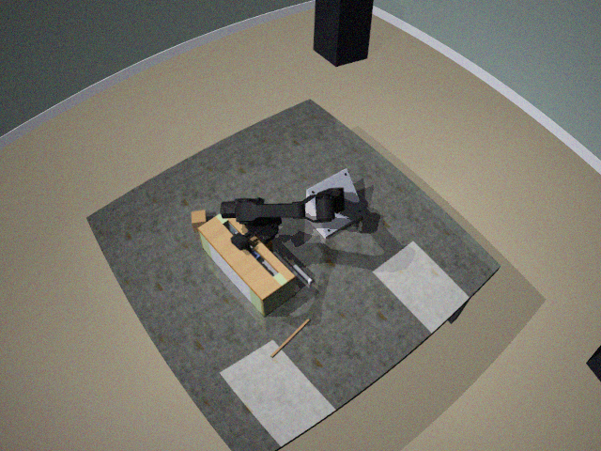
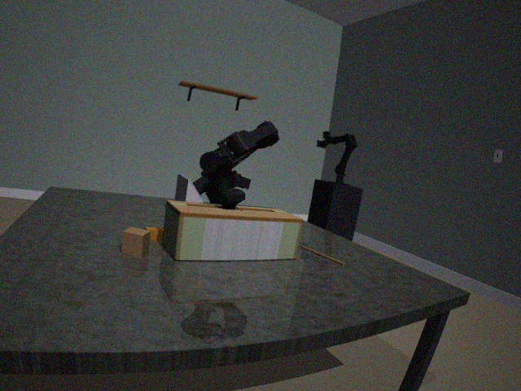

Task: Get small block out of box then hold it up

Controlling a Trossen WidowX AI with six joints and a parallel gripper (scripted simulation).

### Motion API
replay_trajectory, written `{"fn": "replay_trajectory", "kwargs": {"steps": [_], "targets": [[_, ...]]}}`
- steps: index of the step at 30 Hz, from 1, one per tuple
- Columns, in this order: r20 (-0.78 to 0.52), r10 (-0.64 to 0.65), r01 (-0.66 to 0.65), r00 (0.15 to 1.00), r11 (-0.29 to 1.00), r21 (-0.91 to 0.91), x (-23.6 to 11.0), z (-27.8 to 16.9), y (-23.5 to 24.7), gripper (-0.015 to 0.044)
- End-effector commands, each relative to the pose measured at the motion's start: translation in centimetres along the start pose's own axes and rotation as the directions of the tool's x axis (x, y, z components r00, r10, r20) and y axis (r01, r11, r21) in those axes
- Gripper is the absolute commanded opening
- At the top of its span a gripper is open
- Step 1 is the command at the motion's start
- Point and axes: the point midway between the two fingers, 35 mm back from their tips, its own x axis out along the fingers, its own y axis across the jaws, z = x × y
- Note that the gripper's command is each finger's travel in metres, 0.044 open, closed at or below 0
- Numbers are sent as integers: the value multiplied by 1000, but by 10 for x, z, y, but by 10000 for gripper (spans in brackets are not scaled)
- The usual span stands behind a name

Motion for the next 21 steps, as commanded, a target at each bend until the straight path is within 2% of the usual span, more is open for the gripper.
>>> {"fn": "replay_trajectory", "kwargs": {"steps": [1, 21], "targets": [[5, 0, 0, 1000, 1000, 2, 3, 8, 1, 400], [7, 0, 0, 1000, 1000, 3, 10, 43, 0, 400]]}}
